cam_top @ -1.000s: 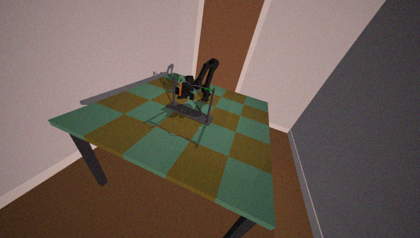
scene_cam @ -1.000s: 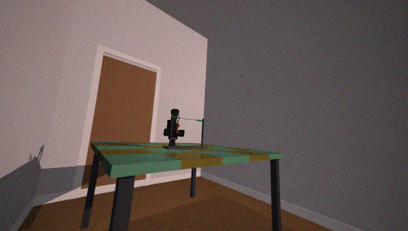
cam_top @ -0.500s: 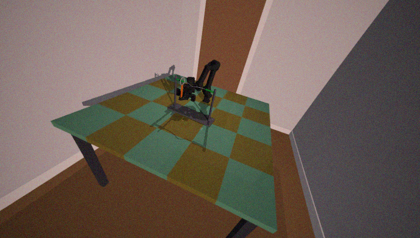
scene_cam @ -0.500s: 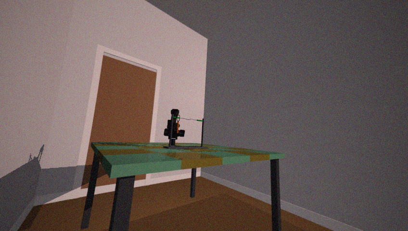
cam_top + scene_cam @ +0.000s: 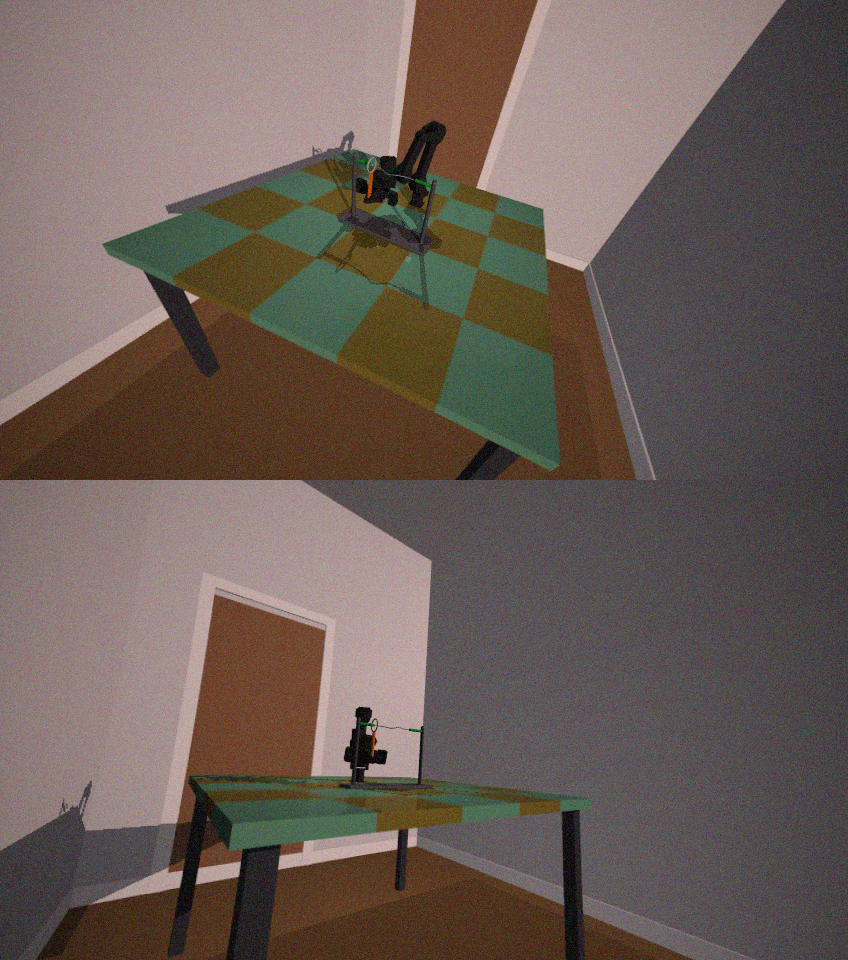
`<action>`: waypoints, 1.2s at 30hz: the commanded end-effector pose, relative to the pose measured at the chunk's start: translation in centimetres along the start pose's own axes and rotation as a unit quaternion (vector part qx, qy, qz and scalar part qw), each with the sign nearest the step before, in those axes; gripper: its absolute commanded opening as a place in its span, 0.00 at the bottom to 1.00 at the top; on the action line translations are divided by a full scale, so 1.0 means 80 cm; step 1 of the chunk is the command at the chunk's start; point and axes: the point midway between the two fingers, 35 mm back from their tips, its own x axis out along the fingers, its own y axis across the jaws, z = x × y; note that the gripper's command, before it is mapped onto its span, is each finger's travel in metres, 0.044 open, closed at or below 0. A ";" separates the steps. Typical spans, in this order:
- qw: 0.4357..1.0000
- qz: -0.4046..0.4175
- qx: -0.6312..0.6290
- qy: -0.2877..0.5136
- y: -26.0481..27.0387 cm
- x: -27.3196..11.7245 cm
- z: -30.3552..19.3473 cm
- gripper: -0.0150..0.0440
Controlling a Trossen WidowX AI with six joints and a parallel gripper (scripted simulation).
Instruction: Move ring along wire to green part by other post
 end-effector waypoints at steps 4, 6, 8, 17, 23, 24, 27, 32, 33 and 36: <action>1.000 -0.003 0.003 0.000 0.008 -0.002 0.000 0.00; 1.000 -0.005 0.003 0.000 0.011 -0.002 0.000 0.00; 1.000 -0.006 0.002 0.000 0.013 -0.002 0.000 0.00; 1.000 -0.024 0.000 0.001 0.022 -0.001 0.001 0.00; 0.999 -0.043 -0.004 0.002 0.027 -0.001 0.001 0.00; 0.999 -0.047 -0.004 0.001 0.027 -0.001 0.001 0.00; 0.999 -0.053 -0.006 -0.007 0.028 0.002 0.001 0.00; 0.997 -0.071 -0.012 -0.028 0.029 0.009 0.003 0.00; 0.996 -0.078 -0.013 -0.032 0.029 0.011 0.003 0.00; 0.994 -0.100 -0.017 -0.038 0.031 0.013 0.003 0.00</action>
